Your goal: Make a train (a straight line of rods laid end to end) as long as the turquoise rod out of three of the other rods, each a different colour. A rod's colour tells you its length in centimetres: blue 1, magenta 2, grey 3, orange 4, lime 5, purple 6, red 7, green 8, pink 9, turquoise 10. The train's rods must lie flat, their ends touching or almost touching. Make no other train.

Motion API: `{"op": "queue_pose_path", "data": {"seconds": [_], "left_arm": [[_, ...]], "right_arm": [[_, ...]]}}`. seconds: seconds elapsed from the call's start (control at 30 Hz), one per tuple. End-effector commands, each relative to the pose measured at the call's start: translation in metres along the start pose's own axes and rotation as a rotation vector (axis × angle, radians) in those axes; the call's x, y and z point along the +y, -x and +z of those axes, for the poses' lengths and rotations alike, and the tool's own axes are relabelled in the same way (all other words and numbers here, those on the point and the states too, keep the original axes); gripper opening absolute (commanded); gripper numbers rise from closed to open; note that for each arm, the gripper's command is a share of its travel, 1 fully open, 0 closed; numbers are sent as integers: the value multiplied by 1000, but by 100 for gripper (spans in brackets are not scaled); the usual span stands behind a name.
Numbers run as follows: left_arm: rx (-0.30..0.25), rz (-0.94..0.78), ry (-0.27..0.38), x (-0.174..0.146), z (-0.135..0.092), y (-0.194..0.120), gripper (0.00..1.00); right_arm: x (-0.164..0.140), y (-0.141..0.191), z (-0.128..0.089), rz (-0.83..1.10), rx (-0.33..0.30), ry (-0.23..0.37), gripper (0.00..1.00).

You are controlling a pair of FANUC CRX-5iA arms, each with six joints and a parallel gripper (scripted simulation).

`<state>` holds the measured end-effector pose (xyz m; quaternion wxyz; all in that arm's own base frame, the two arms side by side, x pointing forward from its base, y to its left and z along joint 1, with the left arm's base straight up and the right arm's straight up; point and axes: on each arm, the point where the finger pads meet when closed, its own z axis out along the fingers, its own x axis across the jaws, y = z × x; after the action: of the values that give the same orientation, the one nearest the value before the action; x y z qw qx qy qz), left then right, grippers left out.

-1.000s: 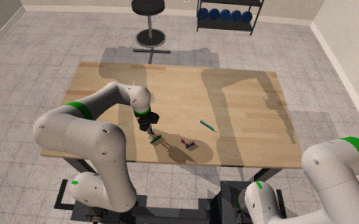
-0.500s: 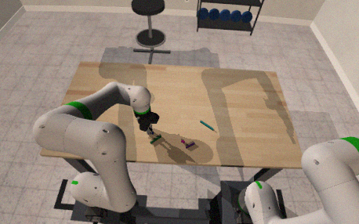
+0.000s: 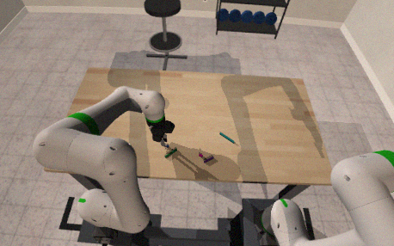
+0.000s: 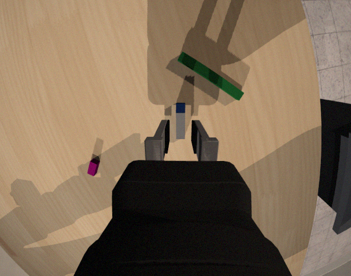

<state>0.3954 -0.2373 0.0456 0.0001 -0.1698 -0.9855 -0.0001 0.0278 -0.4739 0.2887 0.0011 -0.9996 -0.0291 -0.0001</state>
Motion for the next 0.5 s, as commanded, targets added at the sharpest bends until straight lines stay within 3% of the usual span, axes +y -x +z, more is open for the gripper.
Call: {"op": "queue_pose_path", "data": {"seconds": [0.0, 0.07, 0.3, 0.47], "left_arm": [[-1, 0, 0, 0, -16, 1, 54], [-1, 0, 0, 0, -16, 1, 54], [-1, 0, 0, 0, -52, 1, 54], [-1, 0, 0, 0, -65, 0, 54]], "right_arm": [[0, 0, -1, 0, 0, 2, 100], [0, 0, -1, 0, 0, 2, 100], [0, 0, -1, 0, 0, 2, 100], [0, 0, -1, 0, 0, 2, 100]]}}
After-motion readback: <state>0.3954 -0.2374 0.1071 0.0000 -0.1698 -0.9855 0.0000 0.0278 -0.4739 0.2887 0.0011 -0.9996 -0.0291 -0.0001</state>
